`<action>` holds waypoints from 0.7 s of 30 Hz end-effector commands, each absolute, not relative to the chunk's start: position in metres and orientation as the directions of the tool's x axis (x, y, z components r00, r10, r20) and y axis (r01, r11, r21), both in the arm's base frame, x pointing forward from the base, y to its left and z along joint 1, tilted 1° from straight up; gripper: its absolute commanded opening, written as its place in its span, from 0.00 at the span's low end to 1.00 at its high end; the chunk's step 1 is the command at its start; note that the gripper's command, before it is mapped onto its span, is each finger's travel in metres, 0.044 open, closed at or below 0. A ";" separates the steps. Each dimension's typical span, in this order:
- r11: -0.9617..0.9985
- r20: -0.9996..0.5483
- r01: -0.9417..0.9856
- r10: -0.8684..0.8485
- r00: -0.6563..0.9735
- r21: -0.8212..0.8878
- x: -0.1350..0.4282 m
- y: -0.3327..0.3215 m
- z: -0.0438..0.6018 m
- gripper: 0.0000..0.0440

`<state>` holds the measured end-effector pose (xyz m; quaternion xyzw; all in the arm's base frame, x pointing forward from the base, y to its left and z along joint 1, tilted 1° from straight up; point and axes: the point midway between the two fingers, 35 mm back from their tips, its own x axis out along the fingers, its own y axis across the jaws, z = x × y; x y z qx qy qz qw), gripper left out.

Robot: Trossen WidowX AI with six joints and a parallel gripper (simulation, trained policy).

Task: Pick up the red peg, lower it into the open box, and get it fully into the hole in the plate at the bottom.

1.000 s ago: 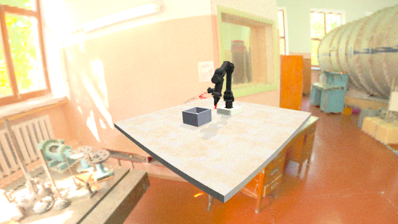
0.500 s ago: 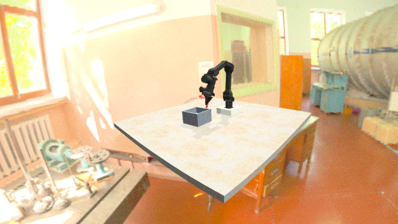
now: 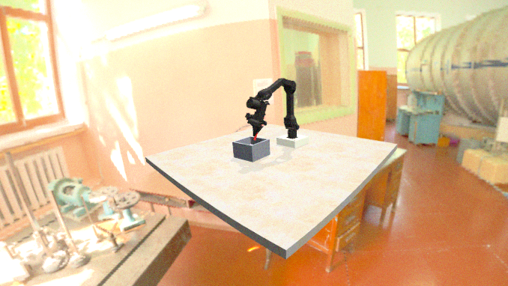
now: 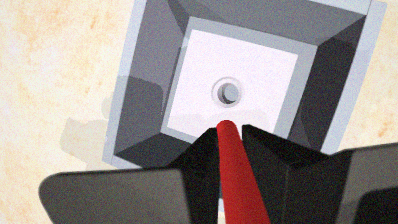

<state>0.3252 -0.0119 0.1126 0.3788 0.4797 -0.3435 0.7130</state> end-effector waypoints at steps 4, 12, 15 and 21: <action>0.462 -0.954 0.865 -0.113 0.278 0.197 0.335 -0.023 0.099 0.02; 0.463 -0.967 0.872 -0.101 0.232 0.161 0.341 -0.030 0.074 0.04; 0.472 -0.971 0.870 -0.102 0.215 0.143 0.343 -0.033 0.066 0.18; 0.492 -0.977 0.864 -0.107 0.184 0.108 0.349 -0.039 0.059 0.34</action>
